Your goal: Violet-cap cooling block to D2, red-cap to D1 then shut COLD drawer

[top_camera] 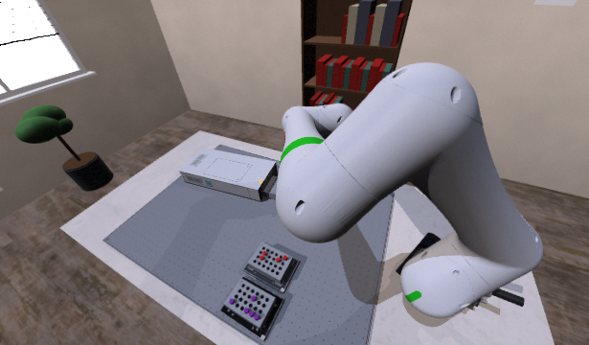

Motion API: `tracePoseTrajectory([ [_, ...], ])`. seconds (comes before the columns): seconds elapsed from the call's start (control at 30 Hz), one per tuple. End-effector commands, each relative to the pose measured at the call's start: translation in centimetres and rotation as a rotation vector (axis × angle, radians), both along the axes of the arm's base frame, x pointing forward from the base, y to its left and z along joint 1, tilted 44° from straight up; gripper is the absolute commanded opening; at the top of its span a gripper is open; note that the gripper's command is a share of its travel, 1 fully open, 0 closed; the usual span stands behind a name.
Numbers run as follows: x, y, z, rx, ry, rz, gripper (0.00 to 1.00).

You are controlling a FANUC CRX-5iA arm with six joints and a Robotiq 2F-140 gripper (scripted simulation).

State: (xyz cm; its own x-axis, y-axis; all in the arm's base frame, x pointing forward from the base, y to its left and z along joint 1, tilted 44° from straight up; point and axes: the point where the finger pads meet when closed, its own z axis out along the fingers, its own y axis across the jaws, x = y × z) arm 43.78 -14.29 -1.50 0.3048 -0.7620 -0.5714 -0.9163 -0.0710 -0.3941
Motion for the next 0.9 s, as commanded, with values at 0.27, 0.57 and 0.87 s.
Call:
tracePoseTrajectory([
  [0.27,1.0,0.0,0.5,-0.001,0.000,-0.001,0.10],
  [0.57,1.8,0.1,0.8,-0.001,-0.001,-0.001,0.10],
  [0.87,2.9,0.1,1.3,-0.001,-0.001,-0.001,0.10],
])
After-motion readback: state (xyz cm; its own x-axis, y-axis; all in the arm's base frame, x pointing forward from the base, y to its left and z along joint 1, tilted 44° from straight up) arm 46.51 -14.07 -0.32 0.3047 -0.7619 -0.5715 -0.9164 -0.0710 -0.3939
